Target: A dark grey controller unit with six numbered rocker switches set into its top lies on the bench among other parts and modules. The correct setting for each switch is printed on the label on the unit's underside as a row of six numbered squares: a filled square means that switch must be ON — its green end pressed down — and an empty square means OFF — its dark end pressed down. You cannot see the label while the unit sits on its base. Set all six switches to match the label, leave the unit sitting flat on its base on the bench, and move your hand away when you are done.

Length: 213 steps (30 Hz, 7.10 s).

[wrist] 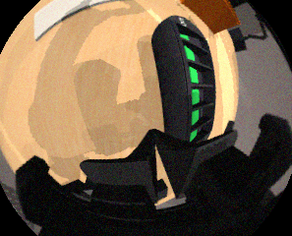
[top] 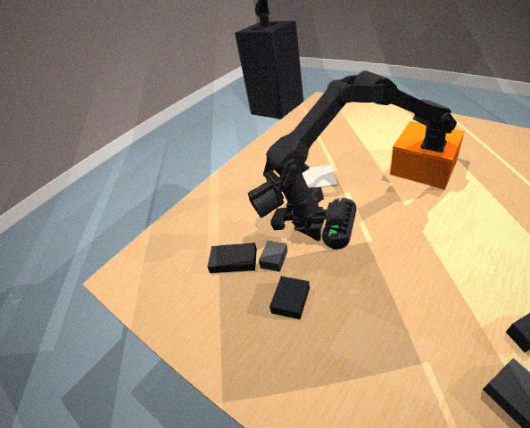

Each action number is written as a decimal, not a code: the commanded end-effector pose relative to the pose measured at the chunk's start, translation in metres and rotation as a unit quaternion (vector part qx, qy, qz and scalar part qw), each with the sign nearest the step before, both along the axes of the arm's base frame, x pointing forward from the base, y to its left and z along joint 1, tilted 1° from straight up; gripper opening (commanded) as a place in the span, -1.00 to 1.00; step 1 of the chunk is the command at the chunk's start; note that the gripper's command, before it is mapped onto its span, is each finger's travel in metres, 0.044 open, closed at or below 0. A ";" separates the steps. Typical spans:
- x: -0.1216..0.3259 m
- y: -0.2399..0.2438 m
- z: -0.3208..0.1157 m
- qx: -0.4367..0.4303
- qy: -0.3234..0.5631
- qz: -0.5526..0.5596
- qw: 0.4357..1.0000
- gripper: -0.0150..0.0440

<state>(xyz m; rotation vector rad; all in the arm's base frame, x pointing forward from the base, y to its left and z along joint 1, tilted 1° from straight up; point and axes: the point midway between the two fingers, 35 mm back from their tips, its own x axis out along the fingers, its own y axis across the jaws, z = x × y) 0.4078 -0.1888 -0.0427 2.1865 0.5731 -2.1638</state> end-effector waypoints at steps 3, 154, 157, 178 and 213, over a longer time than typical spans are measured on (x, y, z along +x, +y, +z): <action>-0.002 0.004 -0.001 0.003 0.002 -0.002 1.000 -0.49; -0.166 0.082 0.037 -0.255 -0.130 0.237 0.928 -0.49; -0.165 0.082 0.035 -0.255 -0.130 0.237 0.928 -0.49; -0.163 0.081 0.001 -0.255 -0.130 0.238 0.928 -0.49; -0.159 0.076 -0.015 -0.255 -0.130 0.238 0.928 -0.49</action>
